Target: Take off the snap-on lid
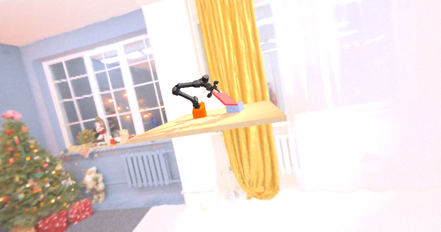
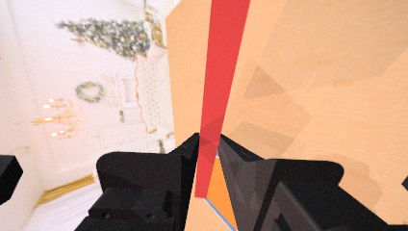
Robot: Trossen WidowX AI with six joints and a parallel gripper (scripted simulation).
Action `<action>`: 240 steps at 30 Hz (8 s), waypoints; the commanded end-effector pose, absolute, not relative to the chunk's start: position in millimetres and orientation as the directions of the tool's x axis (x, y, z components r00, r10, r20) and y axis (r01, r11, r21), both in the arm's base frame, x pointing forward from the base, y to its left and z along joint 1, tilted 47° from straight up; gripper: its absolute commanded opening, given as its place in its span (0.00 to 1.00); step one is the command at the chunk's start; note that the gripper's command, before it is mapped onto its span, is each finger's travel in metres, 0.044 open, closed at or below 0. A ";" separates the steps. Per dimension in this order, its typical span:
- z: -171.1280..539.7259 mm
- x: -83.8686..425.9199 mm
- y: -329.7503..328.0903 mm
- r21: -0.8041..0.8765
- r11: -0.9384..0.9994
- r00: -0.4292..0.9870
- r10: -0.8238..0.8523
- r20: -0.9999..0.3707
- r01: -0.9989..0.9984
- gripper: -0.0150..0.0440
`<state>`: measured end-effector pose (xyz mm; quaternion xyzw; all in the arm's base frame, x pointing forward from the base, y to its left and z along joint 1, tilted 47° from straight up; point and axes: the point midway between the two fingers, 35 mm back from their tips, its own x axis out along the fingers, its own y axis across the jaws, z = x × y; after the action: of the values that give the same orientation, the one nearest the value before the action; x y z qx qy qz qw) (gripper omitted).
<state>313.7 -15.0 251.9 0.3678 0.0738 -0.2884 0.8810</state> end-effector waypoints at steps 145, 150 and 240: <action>209.9 320.5 -110.4 0.617 0.570 0.835 -0.445 -0.324 0.543 0.25; 207.2 321.0 -113.3 0.617 0.570 0.835 -0.445 -0.323 0.543 0.25; 158.2 329.3 -165.3 0.614 0.572 0.835 -0.446 -0.322 0.543 0.25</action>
<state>331.3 -158.4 174.9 0.3709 0.0495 -0.2632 0.8892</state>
